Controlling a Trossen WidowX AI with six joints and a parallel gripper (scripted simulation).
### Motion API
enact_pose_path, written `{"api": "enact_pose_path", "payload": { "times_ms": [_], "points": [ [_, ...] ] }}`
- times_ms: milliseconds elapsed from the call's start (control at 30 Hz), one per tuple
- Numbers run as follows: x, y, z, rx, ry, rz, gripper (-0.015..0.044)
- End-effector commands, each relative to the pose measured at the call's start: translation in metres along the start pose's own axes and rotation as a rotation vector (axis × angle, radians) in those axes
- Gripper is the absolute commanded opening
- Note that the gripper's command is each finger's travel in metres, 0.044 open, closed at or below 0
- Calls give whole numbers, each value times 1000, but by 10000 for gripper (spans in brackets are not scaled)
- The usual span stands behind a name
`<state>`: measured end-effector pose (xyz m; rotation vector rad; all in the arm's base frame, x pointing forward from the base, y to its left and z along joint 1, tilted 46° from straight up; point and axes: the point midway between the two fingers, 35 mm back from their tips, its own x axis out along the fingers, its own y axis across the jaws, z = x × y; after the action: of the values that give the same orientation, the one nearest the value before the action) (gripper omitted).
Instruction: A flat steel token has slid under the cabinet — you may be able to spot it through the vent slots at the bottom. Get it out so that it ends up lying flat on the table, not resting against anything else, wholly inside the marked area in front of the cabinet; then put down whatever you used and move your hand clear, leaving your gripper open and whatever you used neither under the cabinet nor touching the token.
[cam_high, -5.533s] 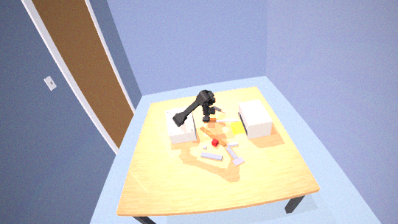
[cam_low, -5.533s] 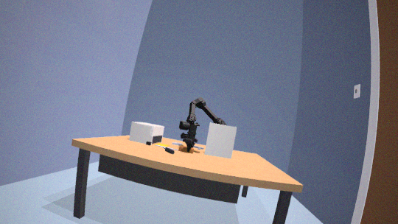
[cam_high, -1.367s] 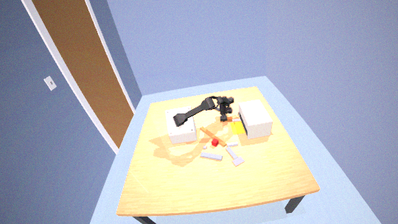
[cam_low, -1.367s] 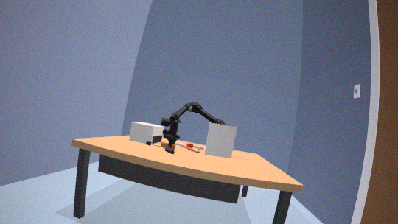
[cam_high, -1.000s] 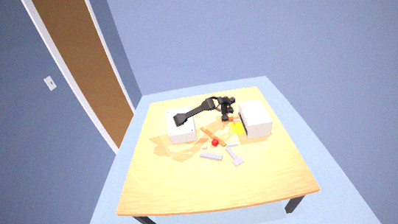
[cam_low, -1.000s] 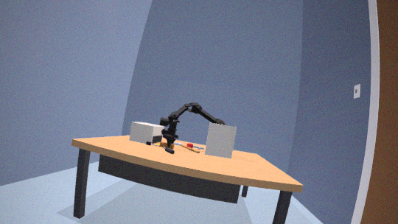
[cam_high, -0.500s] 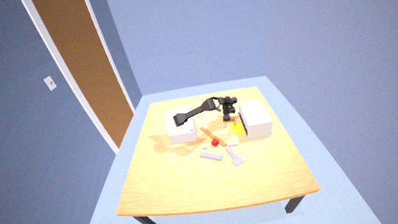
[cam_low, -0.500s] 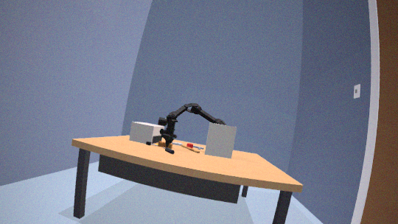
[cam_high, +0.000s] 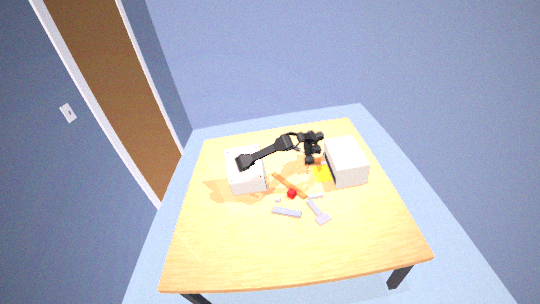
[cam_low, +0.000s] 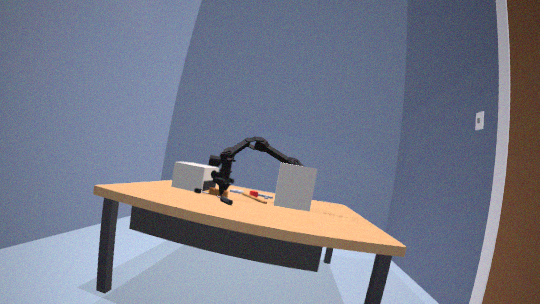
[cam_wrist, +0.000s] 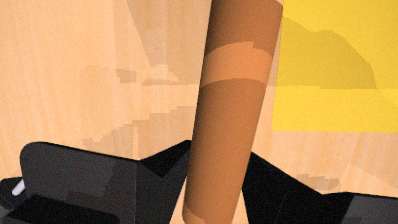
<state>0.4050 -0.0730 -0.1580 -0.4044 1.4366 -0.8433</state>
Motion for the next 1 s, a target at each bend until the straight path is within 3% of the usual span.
{"api": "enact_pose_path", "payload": {
  "times_ms": [0,967],
  "points": [
    [1,-4,4,4,-3,1,0],
    [1,-36,4,3,-2,-1,0]
  ]
}}
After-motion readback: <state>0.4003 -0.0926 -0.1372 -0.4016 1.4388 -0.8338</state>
